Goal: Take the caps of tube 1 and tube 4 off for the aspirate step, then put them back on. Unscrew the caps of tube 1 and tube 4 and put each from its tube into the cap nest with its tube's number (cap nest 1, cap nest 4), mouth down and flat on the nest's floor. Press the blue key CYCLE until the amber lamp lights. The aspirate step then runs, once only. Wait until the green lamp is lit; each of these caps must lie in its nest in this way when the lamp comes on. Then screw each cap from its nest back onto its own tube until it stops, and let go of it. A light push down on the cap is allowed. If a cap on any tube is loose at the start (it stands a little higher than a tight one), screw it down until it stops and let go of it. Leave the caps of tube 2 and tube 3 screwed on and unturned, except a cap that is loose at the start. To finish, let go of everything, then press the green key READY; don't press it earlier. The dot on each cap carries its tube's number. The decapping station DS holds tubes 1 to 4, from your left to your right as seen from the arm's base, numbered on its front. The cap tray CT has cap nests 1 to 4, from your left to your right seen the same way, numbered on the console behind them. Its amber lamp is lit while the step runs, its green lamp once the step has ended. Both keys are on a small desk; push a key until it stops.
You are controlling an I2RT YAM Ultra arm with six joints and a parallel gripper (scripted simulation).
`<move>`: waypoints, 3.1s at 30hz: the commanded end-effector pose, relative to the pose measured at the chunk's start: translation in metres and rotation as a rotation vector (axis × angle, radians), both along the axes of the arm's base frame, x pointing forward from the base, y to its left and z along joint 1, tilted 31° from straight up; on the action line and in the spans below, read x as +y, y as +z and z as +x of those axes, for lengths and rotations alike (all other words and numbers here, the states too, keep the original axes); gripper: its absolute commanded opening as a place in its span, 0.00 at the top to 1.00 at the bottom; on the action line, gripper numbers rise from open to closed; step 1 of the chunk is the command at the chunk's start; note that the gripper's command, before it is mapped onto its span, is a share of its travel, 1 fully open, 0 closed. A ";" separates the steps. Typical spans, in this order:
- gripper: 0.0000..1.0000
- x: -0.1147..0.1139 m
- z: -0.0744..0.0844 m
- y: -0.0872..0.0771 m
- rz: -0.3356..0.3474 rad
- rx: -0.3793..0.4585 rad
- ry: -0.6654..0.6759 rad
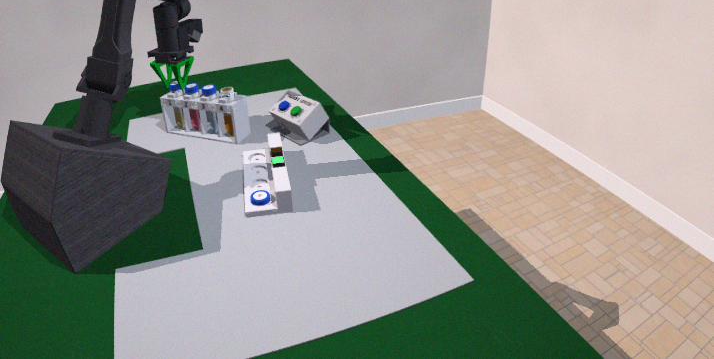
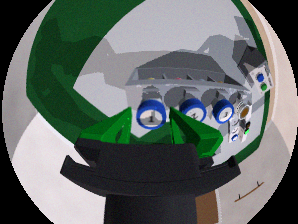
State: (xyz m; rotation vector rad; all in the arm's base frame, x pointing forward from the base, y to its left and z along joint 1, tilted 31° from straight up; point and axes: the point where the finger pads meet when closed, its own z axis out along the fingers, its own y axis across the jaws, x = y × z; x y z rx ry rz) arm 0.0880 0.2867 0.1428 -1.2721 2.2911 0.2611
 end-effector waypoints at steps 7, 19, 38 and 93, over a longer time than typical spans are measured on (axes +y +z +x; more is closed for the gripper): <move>0.51 0.001 -0.001 0.004 -0.096 -0.129 0.272; 0.51 0.000 0.000 0.003 -0.230 -0.289 0.613; 1.00 -0.001 0.000 0.003 -0.238 -0.300 0.635; 0.51 -0.001 0.000 0.003 -0.096 -0.129 0.272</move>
